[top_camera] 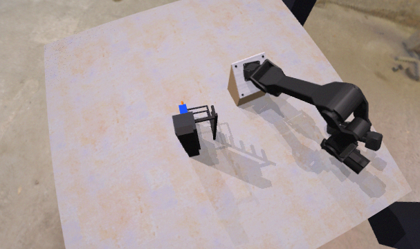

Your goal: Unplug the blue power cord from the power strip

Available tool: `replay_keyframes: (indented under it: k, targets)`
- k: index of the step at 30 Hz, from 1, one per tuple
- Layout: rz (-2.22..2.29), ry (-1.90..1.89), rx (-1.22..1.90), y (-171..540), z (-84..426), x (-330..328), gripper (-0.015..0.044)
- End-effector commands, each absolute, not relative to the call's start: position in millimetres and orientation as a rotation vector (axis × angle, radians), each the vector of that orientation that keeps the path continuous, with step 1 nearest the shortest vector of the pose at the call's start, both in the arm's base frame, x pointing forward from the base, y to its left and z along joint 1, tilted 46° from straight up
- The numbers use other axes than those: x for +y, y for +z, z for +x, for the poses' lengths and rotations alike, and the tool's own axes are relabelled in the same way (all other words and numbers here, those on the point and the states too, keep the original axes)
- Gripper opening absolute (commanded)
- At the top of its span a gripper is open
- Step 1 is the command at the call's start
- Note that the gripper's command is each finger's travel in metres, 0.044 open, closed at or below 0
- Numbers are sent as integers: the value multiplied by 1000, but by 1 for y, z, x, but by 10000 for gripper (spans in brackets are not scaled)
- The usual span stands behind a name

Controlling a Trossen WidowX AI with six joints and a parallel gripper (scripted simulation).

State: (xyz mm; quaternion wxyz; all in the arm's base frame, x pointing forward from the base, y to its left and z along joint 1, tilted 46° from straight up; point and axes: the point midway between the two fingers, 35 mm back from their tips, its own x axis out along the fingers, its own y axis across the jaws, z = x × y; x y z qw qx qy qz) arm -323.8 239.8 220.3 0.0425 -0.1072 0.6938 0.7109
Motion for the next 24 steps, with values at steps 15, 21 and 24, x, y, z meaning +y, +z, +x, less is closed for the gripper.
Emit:
replay_keyframes:
  k: [15,21,24]
  targets:
    - [39,2449,1408,291,-254,321,160]
    - [122,2438,1167,311,-219,345,160]
    - [160,2367,1110,313,-191,361,160]
